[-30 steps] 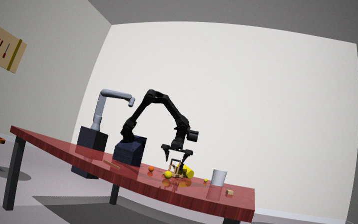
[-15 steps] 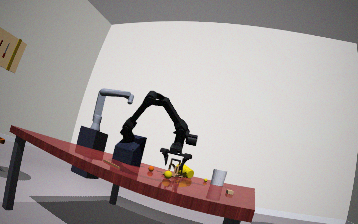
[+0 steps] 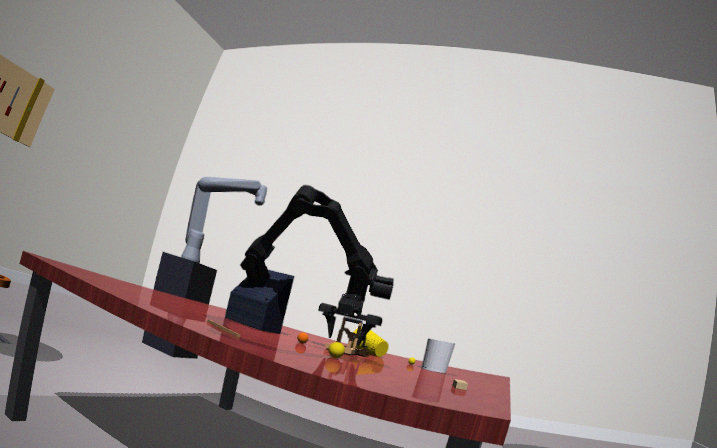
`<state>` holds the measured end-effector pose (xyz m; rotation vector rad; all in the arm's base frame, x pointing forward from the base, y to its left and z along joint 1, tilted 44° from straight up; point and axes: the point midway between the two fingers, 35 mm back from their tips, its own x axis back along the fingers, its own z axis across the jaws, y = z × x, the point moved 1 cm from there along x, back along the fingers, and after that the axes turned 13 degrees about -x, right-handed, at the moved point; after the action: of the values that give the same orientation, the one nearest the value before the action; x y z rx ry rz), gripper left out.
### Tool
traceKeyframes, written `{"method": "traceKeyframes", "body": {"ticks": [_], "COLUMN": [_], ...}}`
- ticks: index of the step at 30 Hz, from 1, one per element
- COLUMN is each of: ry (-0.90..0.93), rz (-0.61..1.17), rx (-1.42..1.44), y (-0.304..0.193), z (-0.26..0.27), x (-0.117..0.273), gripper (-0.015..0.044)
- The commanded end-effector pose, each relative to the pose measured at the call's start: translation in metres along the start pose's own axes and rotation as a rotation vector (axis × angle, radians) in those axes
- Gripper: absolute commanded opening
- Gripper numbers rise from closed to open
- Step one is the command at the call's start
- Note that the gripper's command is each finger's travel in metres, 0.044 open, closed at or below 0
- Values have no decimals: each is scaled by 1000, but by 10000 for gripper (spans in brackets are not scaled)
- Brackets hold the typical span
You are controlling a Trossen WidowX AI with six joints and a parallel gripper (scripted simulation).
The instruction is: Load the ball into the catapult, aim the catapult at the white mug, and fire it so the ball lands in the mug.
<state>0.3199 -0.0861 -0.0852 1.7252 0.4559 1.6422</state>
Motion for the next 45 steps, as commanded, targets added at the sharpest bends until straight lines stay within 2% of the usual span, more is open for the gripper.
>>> {"method": "traceKeyframes", "body": {"ticks": [1, 9, 15, 17, 19, 25, 45], "ry": [2, 2, 2, 2, 2, 2, 3], "rz": [0, 0, 0, 2, 3, 3, 0], "rx": [0, 0, 0, 0, 2, 24, 692], "y": [0, 0, 0, -1, -1, -2, -31], "z": [0, 0, 0, 1, 1, -1, -22], "x": [1, 1, 1, 12, 40, 51, 49], "gripper": [361, 151, 111, 59, 6, 0, 0]}}
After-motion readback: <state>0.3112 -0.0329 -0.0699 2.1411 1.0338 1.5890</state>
